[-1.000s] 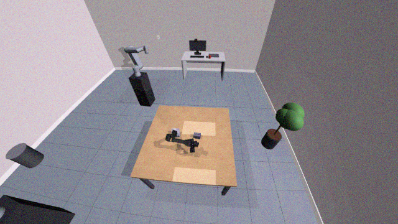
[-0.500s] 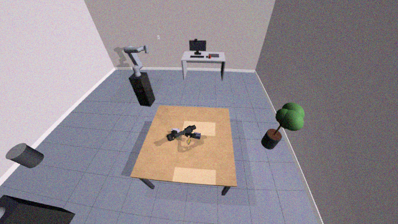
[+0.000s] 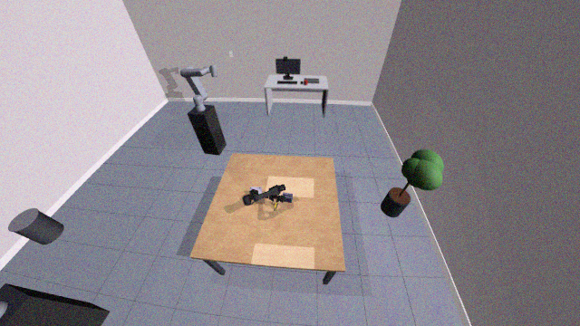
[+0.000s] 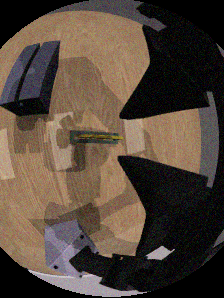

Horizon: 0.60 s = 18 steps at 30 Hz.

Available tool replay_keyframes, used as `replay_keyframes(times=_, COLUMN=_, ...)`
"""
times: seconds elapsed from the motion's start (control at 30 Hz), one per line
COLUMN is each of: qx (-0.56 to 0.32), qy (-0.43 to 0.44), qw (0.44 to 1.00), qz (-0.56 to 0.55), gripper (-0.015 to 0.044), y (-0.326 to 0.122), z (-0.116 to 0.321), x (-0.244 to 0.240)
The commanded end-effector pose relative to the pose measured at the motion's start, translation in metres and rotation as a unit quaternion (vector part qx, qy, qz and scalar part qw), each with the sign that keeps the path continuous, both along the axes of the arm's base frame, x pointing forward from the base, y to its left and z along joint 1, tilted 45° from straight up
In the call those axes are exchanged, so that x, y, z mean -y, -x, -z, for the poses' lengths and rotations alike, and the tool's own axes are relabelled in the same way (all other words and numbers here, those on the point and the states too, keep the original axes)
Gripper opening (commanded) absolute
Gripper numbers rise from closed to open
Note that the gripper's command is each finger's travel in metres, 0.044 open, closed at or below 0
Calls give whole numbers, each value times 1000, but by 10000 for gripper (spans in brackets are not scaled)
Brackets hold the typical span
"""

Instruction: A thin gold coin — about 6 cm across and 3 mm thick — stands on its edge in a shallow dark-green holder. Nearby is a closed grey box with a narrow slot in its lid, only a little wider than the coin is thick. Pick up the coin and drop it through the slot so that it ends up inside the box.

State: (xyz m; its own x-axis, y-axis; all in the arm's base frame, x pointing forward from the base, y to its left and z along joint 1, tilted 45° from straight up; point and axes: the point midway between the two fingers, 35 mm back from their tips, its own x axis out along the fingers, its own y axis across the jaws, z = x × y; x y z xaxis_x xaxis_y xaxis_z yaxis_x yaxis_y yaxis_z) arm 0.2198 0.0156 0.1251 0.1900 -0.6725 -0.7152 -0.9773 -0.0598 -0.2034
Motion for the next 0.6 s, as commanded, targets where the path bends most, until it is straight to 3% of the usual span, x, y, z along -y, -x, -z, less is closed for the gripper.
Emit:
replay_keyframes(times=0.0, qx=6, qy=-1, qw=1000, qz=-4, gripper=161, y=-3, z=7, x=8)
replay_keyframes(times=0.57, qx=5, qy=-2, qw=1000, qz=-4, gripper=161, y=-10, z=27, x=24)
